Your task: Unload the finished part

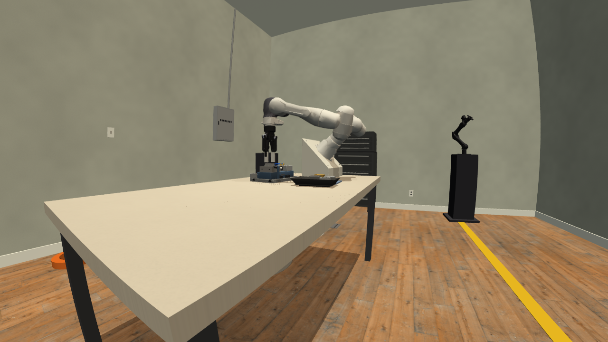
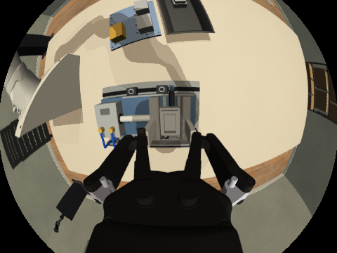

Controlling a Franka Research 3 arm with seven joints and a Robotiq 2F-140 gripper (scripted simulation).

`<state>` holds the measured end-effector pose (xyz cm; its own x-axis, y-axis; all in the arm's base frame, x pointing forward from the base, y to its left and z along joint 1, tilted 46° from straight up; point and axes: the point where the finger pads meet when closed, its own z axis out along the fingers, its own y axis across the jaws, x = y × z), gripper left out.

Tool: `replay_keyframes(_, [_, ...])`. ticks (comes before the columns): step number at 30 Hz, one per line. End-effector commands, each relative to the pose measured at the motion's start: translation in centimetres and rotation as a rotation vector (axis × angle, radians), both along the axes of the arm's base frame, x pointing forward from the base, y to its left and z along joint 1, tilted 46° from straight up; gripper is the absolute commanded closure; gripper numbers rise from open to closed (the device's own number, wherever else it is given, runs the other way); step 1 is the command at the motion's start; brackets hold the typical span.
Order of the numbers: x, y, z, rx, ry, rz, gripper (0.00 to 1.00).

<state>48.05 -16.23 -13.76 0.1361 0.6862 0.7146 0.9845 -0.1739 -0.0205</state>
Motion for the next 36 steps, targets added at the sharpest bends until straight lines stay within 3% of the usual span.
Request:
replay_keyframes(1, [0.07,0.00,-0.13,-0.001,0.001,-0.003,0.60])
replay_keyframes(36, [0.18,0.70,-0.83,-0.001,0.001,-0.003,0.60])
